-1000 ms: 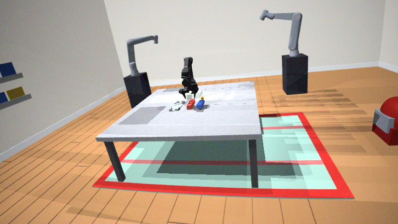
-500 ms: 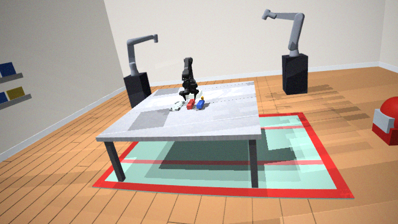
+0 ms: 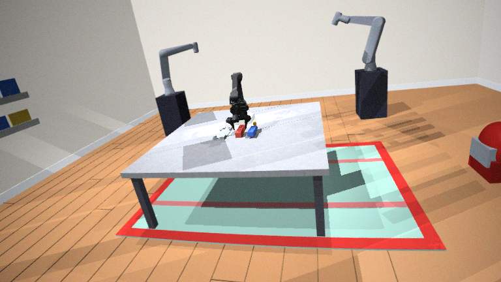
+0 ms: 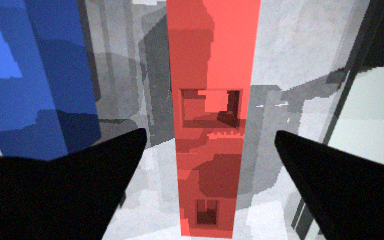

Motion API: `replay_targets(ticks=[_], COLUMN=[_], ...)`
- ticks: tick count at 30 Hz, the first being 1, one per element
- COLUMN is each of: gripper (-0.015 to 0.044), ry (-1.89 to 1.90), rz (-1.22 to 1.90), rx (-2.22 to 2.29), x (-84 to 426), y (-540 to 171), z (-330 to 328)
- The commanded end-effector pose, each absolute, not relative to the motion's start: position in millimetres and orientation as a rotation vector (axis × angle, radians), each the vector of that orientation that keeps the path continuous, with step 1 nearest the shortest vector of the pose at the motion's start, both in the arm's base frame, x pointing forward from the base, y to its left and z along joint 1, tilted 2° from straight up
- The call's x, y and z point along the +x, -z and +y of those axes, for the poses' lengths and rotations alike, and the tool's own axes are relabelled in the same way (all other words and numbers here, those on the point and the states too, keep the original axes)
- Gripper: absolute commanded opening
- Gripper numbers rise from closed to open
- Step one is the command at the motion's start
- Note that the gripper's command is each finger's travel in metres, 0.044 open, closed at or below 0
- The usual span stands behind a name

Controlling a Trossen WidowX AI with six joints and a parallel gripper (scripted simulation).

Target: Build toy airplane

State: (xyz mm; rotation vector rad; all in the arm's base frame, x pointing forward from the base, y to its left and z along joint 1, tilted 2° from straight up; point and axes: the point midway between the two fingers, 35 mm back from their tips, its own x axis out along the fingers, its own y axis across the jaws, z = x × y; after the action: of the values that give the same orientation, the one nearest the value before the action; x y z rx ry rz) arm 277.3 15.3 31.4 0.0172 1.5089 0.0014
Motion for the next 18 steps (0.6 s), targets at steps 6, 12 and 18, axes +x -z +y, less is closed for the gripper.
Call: replay_targets(ticks=[6, 12, 18], gripper=[0.044, 0.044, 0.0282], ry=[-0.007, -0.007, -0.007], rz=[1.522, 1.522, 1.522], rx=[0.017, 0.017, 0.017], x=[275, 274, 274], y=[-12, -6, -6], z=[16, 16, 16])
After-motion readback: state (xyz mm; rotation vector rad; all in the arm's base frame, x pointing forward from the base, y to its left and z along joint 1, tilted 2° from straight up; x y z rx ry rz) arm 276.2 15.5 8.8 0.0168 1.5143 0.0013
